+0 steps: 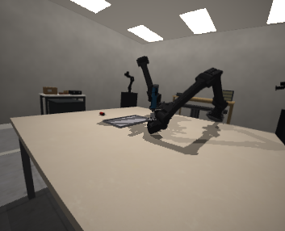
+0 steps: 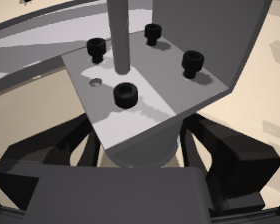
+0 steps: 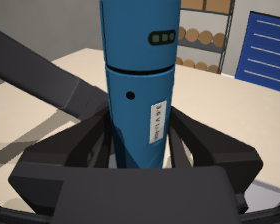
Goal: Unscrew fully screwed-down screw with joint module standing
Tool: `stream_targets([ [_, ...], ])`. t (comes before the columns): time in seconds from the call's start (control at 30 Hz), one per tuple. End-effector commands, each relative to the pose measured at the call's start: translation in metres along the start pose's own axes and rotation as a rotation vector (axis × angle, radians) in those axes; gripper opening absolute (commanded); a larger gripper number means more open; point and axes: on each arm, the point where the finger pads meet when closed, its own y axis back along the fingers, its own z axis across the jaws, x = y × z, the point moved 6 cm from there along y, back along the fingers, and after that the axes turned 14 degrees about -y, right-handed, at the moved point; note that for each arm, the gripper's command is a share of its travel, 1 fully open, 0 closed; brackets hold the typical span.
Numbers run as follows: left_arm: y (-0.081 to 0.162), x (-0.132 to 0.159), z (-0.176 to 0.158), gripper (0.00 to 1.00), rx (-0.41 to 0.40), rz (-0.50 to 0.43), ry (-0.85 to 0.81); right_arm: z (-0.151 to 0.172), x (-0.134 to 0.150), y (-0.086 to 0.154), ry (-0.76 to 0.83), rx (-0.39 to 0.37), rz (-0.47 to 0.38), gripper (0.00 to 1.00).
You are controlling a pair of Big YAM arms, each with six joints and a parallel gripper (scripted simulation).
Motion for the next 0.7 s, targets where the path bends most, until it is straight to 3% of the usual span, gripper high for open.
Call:
stream_targets([
  [0.0, 0.004, -0.004, 0.01, 0.59, -0.014, 0.006, -0.026, 0.007, -0.012, -0.003, -0.024, -0.016, -0.053, 0.42],
  [0.47, 0.004, -0.004, 0.01, 0.59, -0.014, 0.006, -0.026, 0.003, -0.003, -0.004, -0.02, -0.007, -0.039, 0.42],
  [0.67, 0.004, -0.004, 0.01, 0.59, -0.014, 0.006, -0.026, 0.001, -0.013, -0.004, -0.023, -0.002, -0.064, 0.42],
])
